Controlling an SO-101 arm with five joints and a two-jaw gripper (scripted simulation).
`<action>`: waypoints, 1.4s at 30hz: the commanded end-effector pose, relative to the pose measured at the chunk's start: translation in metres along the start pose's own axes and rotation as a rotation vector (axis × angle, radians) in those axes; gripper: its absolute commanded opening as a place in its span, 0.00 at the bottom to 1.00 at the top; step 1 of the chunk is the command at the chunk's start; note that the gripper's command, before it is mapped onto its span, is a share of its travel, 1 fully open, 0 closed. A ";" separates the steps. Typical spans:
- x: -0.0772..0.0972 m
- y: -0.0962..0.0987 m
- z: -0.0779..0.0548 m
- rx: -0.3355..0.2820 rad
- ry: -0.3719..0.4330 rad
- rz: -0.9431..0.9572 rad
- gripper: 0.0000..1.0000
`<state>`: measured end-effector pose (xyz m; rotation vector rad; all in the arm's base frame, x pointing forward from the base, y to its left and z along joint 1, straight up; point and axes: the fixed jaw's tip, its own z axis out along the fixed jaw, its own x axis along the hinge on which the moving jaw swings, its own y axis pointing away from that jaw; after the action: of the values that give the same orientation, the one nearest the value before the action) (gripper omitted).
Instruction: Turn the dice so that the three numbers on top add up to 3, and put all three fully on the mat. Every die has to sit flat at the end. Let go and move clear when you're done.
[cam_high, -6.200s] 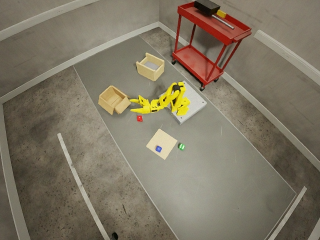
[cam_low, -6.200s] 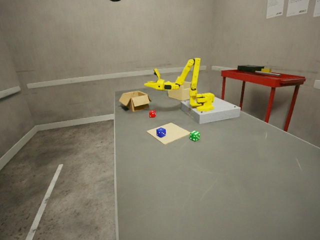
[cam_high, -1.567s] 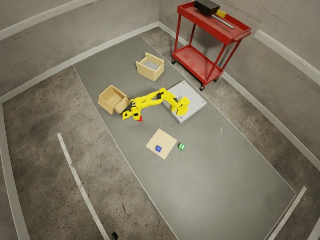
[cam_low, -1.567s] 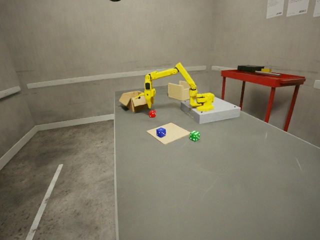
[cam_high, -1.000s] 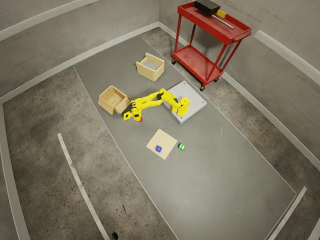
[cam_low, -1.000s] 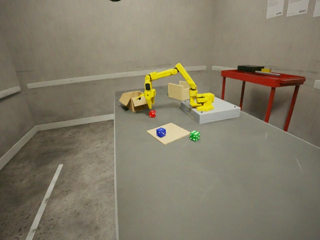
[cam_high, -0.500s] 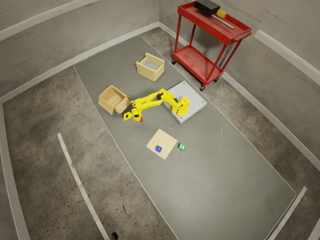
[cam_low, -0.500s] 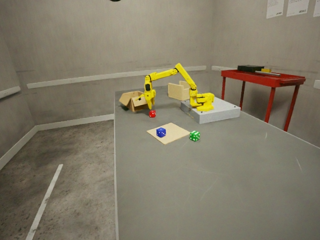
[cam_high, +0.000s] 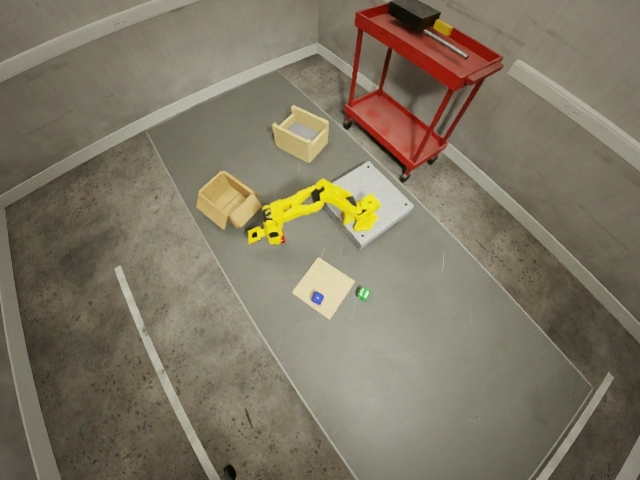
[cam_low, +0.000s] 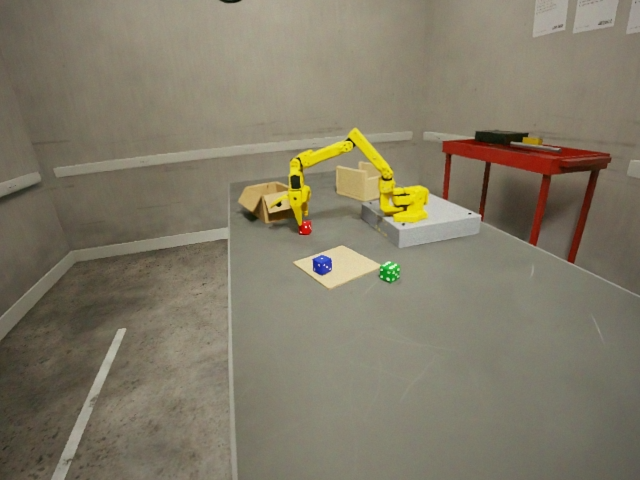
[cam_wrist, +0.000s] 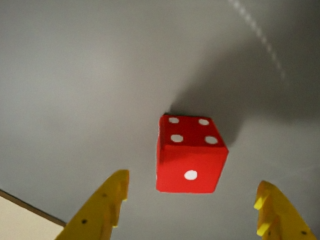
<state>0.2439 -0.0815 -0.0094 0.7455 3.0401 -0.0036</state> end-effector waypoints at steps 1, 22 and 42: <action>0.004 0.002 0.012 0.002 0.021 0.001 0.35; 0.005 0.002 0.026 0.002 0.021 0.001 0.35; 0.005 -0.001 0.026 0.002 0.021 0.001 0.30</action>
<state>0.2441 -0.0816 -0.0300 0.7447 3.0366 -0.0042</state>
